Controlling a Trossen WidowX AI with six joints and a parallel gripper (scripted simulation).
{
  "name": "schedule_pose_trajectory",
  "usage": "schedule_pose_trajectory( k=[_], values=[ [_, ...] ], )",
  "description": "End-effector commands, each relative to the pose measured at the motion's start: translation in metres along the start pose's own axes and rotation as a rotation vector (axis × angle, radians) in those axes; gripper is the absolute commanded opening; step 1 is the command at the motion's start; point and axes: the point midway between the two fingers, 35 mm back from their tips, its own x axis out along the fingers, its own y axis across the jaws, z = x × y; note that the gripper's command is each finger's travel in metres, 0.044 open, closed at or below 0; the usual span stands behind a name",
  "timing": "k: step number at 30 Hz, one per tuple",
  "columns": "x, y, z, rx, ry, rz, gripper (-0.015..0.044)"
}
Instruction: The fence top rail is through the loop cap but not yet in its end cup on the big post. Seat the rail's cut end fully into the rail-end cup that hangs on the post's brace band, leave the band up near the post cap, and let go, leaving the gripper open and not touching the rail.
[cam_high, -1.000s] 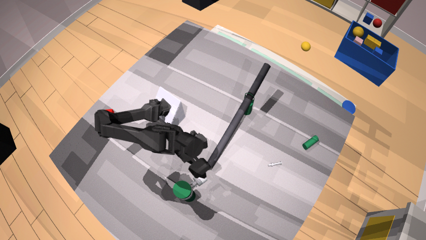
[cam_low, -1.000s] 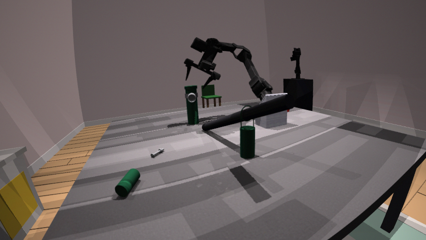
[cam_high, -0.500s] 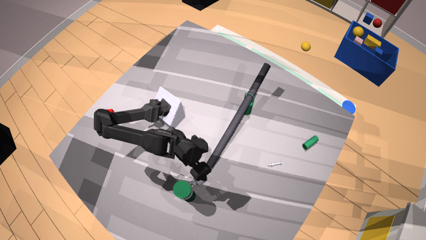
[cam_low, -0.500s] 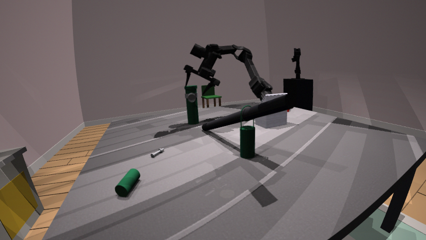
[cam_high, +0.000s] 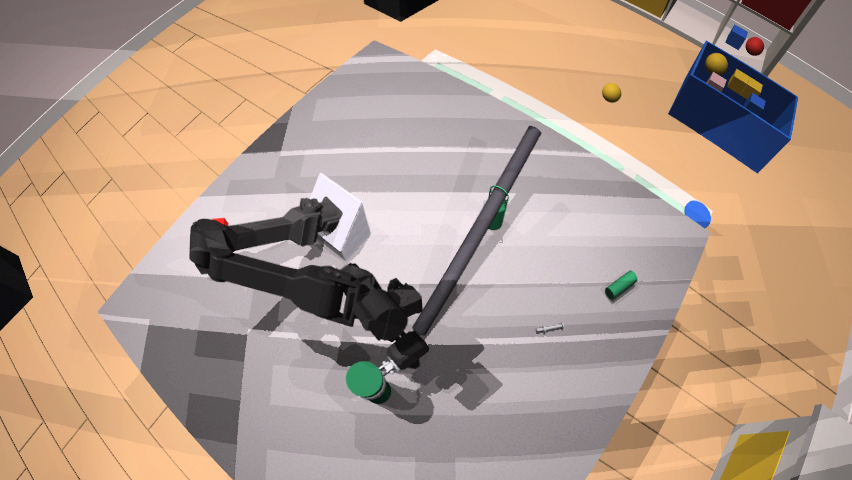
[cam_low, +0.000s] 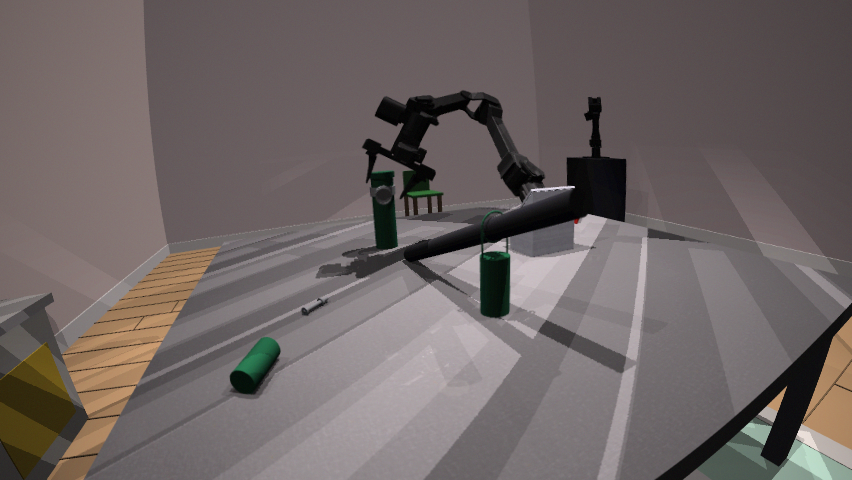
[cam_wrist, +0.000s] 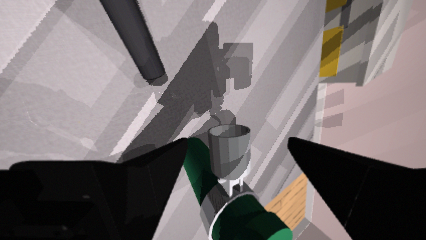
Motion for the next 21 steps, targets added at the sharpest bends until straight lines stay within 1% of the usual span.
schedule_pose_trajectory(
  k=[1,21],
  values=[
    [0.008,0.002,0.002,-0.008,-0.005,0.005,0.044],
    [0.04,0.003,-0.001,-0.009,0.0,-0.001,0.044]
  ],
)
